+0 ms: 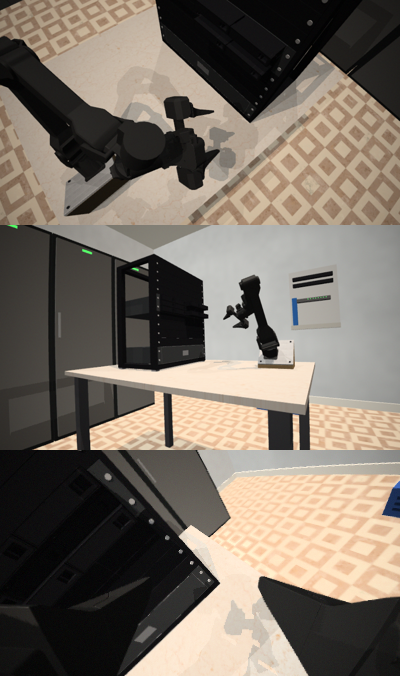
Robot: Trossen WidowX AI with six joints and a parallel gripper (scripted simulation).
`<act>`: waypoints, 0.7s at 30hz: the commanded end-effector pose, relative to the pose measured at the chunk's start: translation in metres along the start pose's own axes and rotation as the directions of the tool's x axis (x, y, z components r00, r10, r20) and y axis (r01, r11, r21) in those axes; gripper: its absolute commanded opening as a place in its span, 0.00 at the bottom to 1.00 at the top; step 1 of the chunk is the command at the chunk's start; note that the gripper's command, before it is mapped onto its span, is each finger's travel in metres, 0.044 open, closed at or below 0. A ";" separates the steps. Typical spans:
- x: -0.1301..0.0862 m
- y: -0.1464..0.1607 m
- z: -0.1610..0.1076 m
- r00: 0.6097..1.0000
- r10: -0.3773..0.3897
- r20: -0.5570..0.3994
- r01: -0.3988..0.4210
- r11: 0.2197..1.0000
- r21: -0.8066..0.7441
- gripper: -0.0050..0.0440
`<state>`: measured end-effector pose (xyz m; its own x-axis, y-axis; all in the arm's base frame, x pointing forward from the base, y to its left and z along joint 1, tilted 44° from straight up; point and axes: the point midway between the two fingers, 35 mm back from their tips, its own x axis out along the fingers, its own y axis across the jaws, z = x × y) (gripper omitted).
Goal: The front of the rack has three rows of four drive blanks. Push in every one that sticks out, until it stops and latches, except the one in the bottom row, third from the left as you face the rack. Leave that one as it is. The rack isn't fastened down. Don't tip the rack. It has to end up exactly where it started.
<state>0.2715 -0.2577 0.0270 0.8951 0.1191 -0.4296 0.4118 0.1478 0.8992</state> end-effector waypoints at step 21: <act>-0.054 0.077 -0.001 0.939 0.309 0.152 -0.341 0.767 0.544 1.00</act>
<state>0.2590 -0.2549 0.1062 0.9824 0.0409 -0.1823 0.1832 -0.4004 0.8979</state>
